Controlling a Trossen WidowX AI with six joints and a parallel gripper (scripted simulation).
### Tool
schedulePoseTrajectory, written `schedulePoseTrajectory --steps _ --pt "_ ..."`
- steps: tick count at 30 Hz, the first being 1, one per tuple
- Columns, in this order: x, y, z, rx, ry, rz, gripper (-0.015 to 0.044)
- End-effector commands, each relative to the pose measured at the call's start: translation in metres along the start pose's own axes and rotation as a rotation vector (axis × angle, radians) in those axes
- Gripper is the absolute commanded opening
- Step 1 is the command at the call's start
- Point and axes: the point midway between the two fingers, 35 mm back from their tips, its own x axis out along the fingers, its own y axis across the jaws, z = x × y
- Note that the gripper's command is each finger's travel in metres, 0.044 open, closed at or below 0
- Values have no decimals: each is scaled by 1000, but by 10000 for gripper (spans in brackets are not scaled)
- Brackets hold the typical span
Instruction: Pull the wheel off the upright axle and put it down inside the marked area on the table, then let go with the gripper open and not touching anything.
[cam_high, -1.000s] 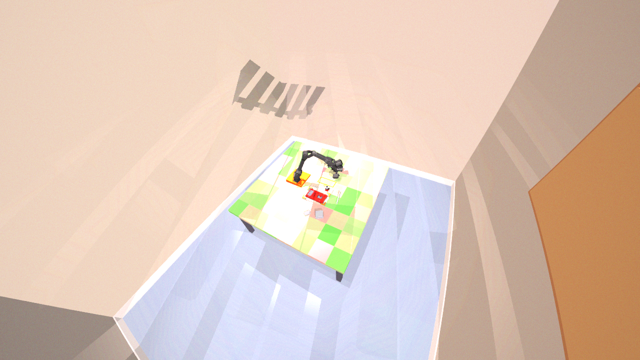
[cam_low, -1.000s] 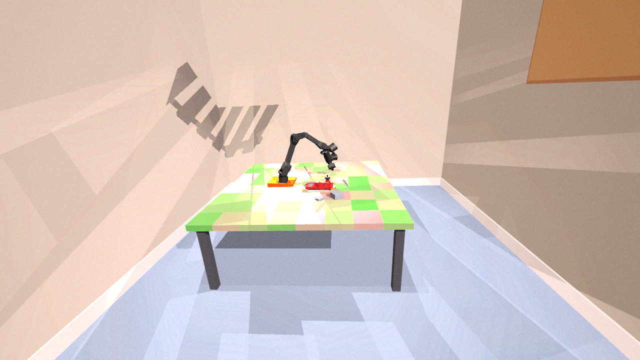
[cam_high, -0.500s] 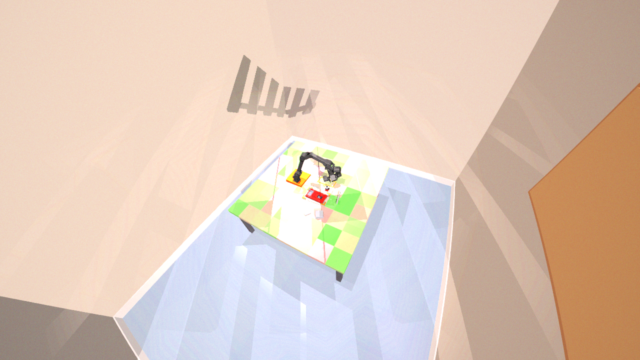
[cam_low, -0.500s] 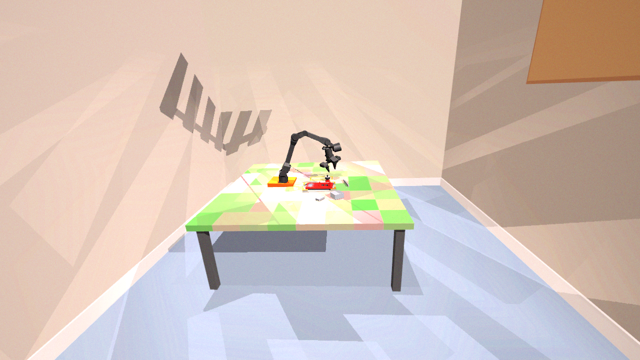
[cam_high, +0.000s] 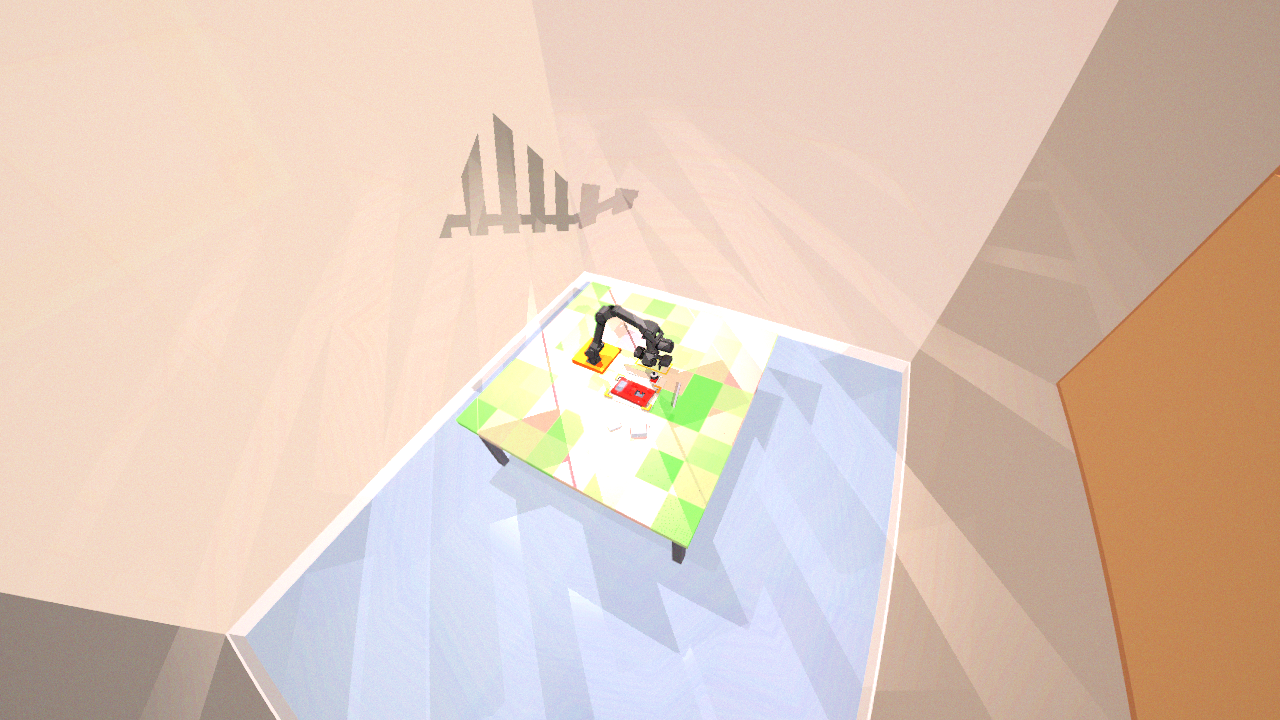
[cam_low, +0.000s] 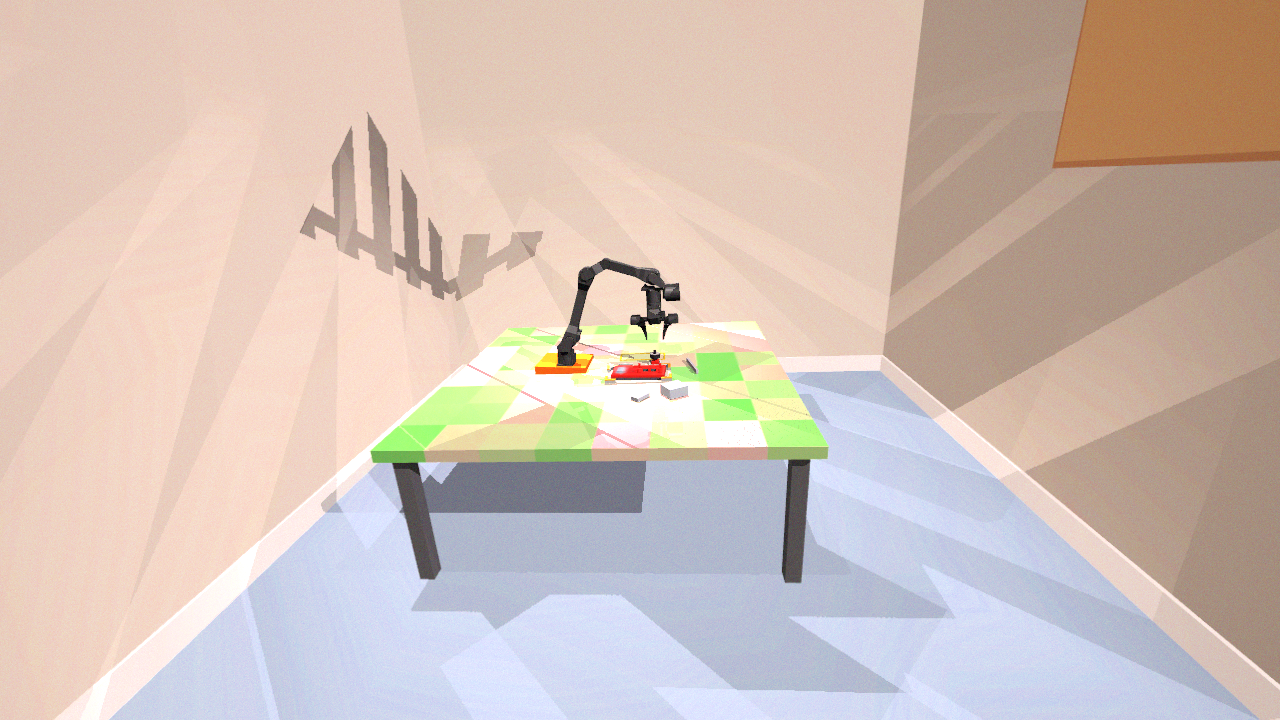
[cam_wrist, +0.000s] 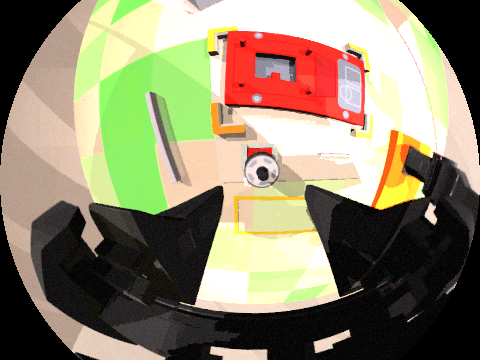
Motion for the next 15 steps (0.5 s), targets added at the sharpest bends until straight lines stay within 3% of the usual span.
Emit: schedulePoseTrajectory --steps 1,9,15 --pt "-5 -2 3 28 -7 3 300" --pt "-4 -2 -6 29 -7 3 300" --pt "20 0 -6 29 -7 4 300"
